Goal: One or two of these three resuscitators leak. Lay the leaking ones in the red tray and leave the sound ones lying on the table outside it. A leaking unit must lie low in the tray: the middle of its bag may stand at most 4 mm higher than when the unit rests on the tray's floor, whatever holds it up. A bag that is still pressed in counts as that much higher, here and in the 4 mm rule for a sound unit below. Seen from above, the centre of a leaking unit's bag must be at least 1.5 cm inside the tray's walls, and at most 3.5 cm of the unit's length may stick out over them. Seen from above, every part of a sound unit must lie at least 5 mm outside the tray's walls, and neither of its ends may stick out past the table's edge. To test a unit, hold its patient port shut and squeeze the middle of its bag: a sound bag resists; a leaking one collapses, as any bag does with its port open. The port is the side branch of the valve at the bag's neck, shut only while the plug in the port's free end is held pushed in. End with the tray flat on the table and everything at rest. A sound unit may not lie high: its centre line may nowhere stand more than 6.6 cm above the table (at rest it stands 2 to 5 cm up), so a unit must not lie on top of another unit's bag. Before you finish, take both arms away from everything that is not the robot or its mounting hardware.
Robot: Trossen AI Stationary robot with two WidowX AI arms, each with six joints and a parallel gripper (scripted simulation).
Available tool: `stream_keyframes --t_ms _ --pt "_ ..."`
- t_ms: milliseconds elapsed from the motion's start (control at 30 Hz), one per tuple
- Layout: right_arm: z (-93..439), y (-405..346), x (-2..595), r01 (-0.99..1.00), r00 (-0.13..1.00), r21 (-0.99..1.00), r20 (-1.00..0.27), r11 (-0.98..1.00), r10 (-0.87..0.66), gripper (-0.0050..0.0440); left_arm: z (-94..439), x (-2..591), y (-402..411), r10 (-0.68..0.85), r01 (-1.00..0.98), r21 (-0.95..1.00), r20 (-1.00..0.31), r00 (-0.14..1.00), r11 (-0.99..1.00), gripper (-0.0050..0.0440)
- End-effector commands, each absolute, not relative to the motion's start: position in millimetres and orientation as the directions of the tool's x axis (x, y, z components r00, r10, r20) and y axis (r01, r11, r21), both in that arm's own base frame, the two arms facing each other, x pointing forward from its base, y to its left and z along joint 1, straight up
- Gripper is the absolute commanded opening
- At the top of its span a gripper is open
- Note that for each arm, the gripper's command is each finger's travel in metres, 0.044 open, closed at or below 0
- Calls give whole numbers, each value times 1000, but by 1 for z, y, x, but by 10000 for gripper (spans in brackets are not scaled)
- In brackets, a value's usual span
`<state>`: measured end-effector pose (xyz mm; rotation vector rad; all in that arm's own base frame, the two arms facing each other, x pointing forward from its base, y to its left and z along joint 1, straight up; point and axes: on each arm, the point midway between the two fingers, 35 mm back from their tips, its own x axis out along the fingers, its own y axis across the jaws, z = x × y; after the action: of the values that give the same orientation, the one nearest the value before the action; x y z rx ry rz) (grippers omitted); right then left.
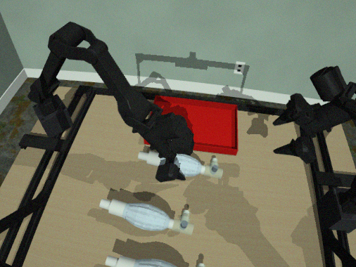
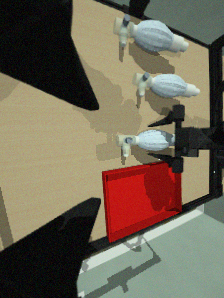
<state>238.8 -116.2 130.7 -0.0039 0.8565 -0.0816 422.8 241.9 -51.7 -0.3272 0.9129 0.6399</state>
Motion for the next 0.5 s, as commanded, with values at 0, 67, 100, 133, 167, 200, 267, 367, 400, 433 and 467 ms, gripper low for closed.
stream_keyframes --t_ms 0,67,100,133,167,200,267,367,400,433,467 --pt "116 -113 228 63 605 8 -796 998 -32 440 -51 423 242 372 -640 1 -814 446 769 440" --pt "116 -113 228 63 605 8 -796 998 -32 440 -51 423 242 372 -640 1 -814 446 769 440" --pt "116 -113 228 63 605 8 -796 998 -32 440 -51 423 242 372 -640 1 -814 446 769 440" --pt "116 -113 228 63 605 8 -796 998 -32 440 -51 423 242 372 -640 1 -814 446 769 440" --pt "116 -113 228 63 605 8 -796 998 -32 440 -51 423 242 372 -640 1 -814 446 769 440" --pt "116 -113 228 63 605 8 -796 998 -32 440 -51 423 242 372 -640 1 -814 446 769 440" --pt "120 -115 230 69 614 -1 -788 998 -43 440 -51 423 242 372 -639 1 -814 447 769 440" --pt "120 -115 230 69 614 -1 -788 998 -43 440 -51 423 242 372 -639 1 -814 447 769 440" --pt "120 -115 230 69 614 -1 -788 998 -43 440 -51 423 242 372 -639 1 -814 447 769 440" --pt "120 -115 230 69 614 -1 -788 998 -43 440 -51 423 242 372 -639 1 -814 447 769 440" --pt "120 -115 230 69 614 -1 -788 998 -43 440 -51 423 242 372 -639 1 -814 447 769 440"
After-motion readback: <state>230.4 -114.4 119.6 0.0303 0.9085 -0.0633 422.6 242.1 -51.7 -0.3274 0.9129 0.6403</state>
